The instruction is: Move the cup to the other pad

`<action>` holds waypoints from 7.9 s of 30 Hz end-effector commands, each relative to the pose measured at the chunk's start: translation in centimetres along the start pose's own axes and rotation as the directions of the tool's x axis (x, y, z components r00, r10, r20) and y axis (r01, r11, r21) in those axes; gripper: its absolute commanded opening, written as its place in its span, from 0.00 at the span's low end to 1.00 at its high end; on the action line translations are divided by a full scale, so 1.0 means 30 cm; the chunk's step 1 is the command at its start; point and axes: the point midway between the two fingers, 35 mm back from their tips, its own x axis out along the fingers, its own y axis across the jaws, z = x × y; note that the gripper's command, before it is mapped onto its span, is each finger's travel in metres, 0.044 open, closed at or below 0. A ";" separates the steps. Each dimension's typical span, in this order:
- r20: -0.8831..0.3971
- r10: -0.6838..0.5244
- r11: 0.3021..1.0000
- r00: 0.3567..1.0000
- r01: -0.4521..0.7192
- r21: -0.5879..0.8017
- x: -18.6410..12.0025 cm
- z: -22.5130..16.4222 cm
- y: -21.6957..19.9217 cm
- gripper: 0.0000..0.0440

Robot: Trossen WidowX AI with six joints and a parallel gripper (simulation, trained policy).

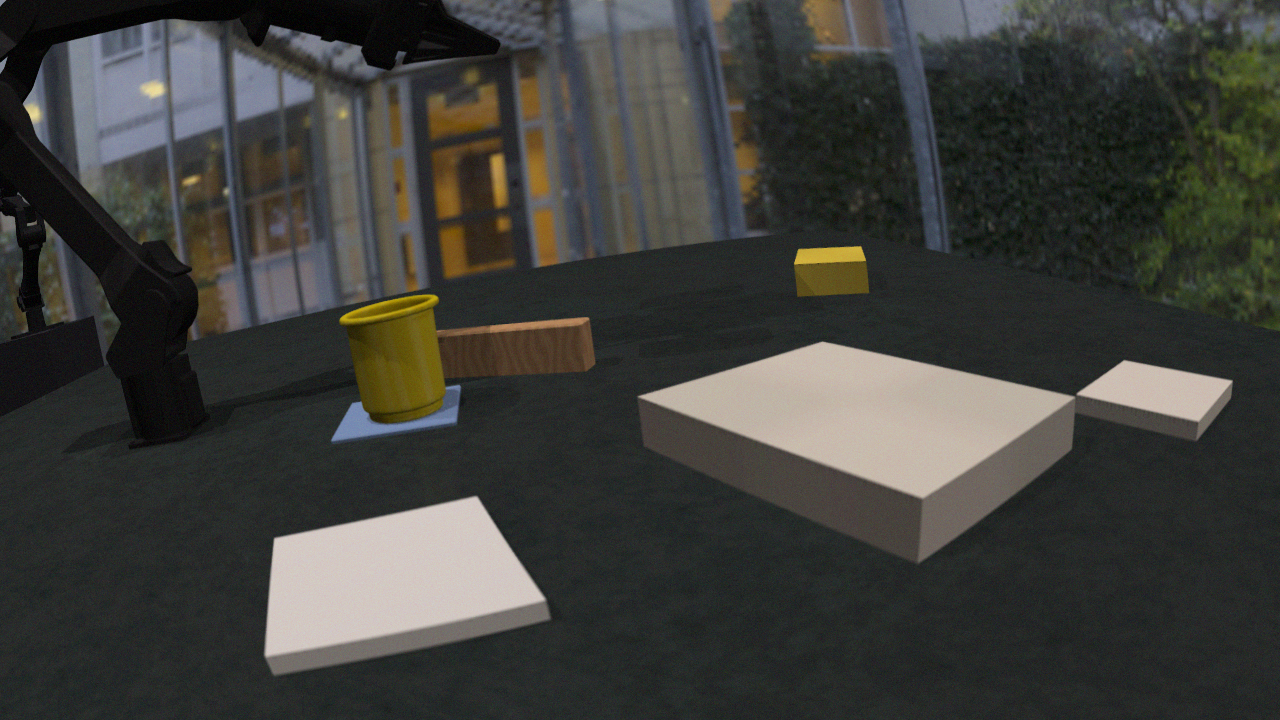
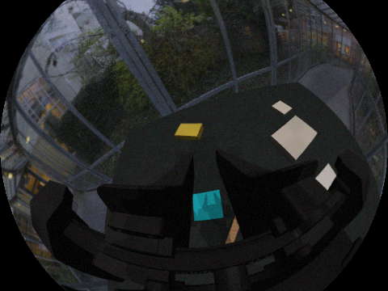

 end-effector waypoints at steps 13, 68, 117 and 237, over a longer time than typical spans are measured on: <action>-0.262 -0.046 0.994 0.964 0.070 0.081 -0.005 -0.078 0.027 0.28; -0.817 -0.348 0.918 0.459 0.345 -0.197 -0.035 -0.308 -0.181 0.35; -0.892 -0.362 0.926 0.270 0.212 -0.312 0.063 -0.591 -0.450 0.45; -0.724 -0.202 0.879 0.660 -0.203 -0.431 0.358 -0.592 0.126 0.32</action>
